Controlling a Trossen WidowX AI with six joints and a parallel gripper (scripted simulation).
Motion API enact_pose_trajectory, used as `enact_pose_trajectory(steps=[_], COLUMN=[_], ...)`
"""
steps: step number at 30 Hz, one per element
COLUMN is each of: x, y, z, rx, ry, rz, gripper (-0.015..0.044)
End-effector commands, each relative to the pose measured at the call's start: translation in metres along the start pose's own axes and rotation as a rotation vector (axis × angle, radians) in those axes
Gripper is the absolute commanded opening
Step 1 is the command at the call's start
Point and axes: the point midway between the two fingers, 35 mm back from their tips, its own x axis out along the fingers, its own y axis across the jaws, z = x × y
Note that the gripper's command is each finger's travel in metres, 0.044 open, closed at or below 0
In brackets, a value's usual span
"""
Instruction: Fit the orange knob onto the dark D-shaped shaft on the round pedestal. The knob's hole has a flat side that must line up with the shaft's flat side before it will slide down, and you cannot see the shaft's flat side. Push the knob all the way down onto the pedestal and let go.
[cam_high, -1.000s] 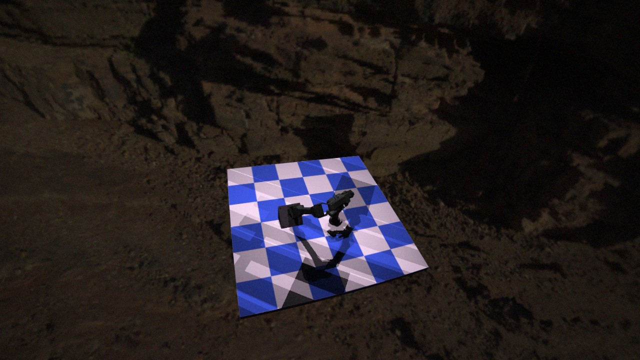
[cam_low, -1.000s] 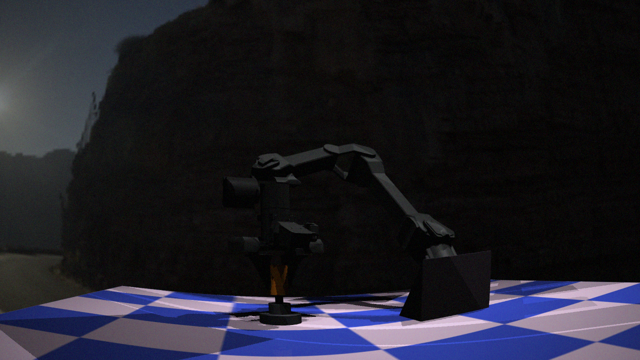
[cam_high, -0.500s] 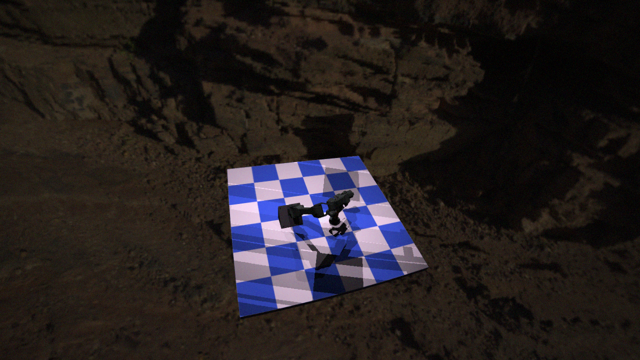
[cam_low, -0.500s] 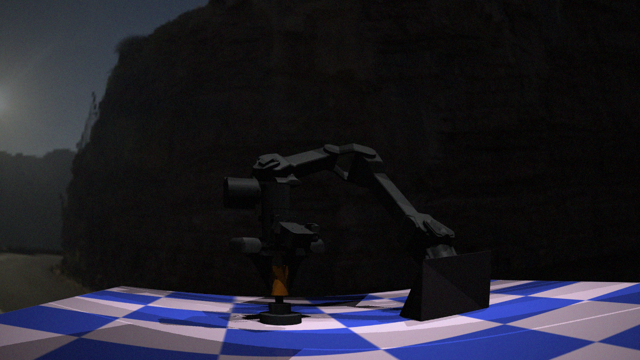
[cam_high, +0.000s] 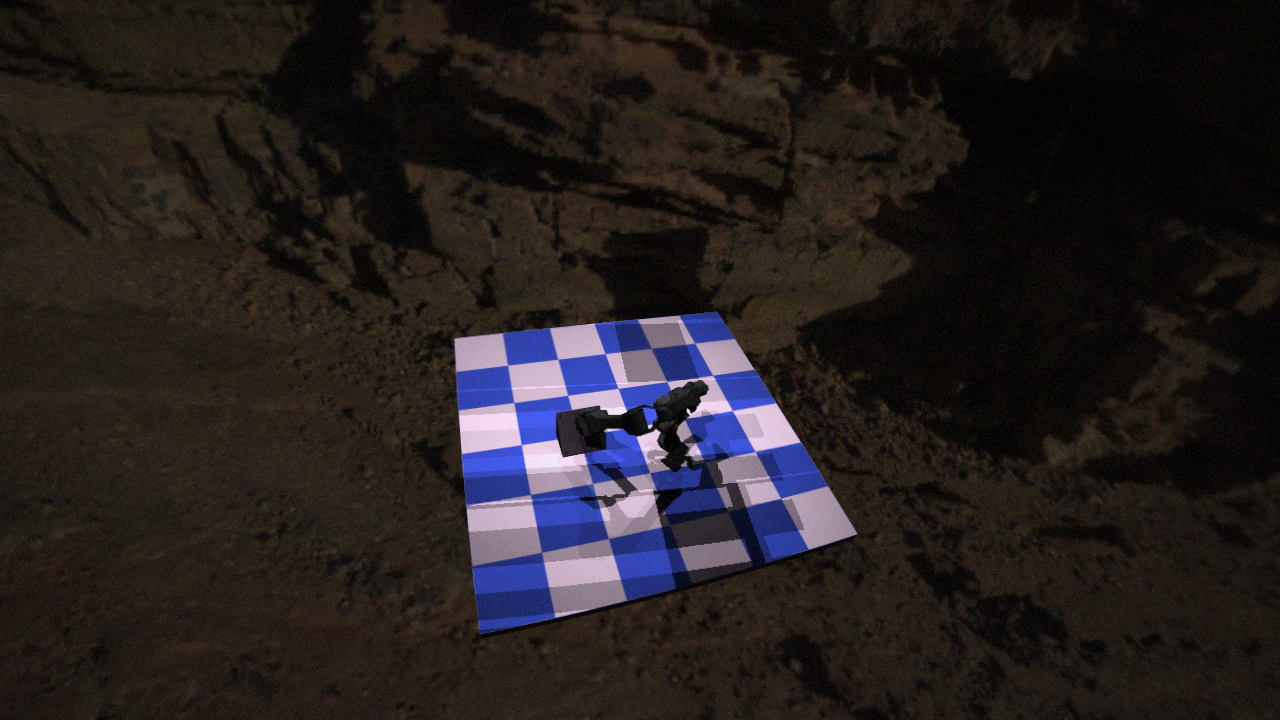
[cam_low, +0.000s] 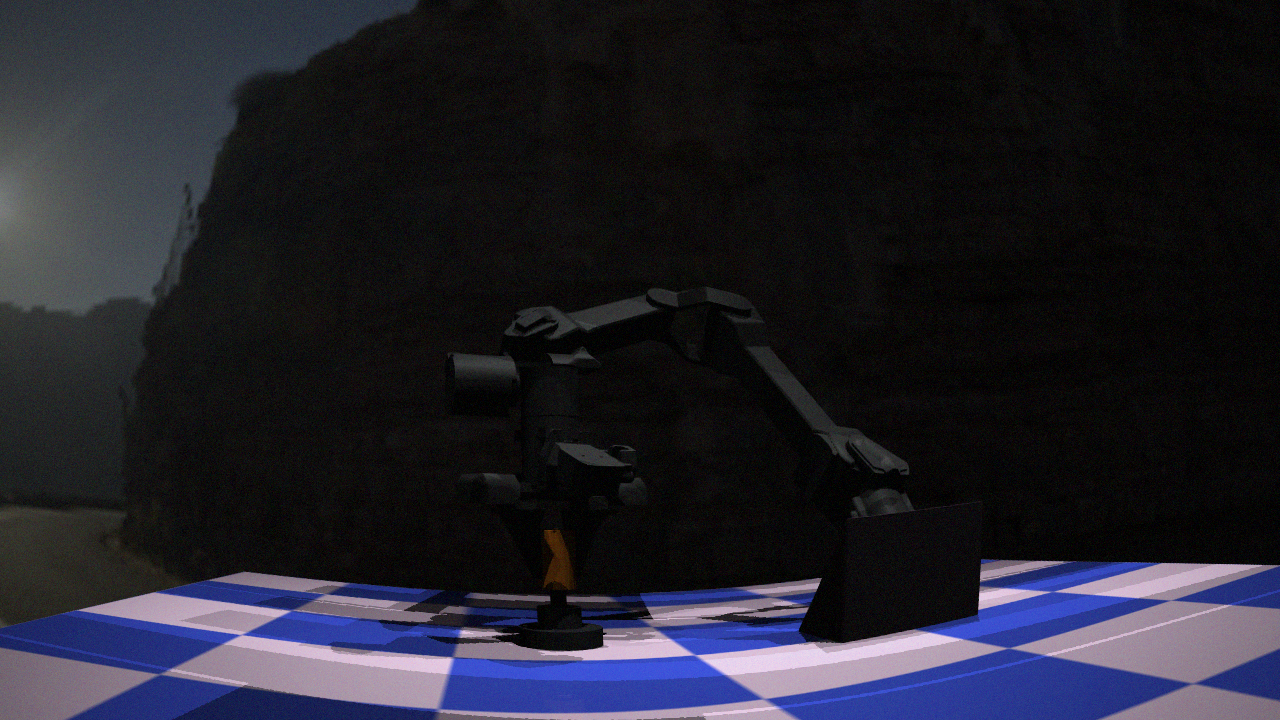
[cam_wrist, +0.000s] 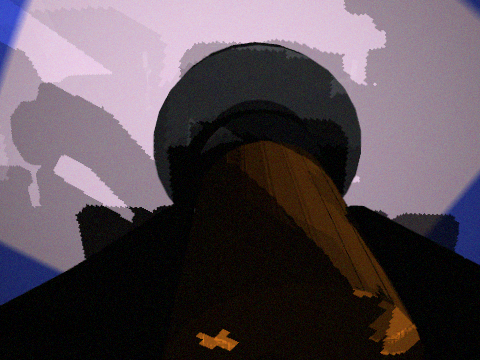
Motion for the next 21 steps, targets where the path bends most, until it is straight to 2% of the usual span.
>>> enact_pose_trajectory(steps=[1,21], x=[0.0011,-0.0007], y=[-0.0011,0.0019], z=[0.0011,0.0000], rx=[-0.002,-0.002], ry=[0.000,0.000], rz=[-0.001,-0.001], gripper=[0.0000,0.0000])
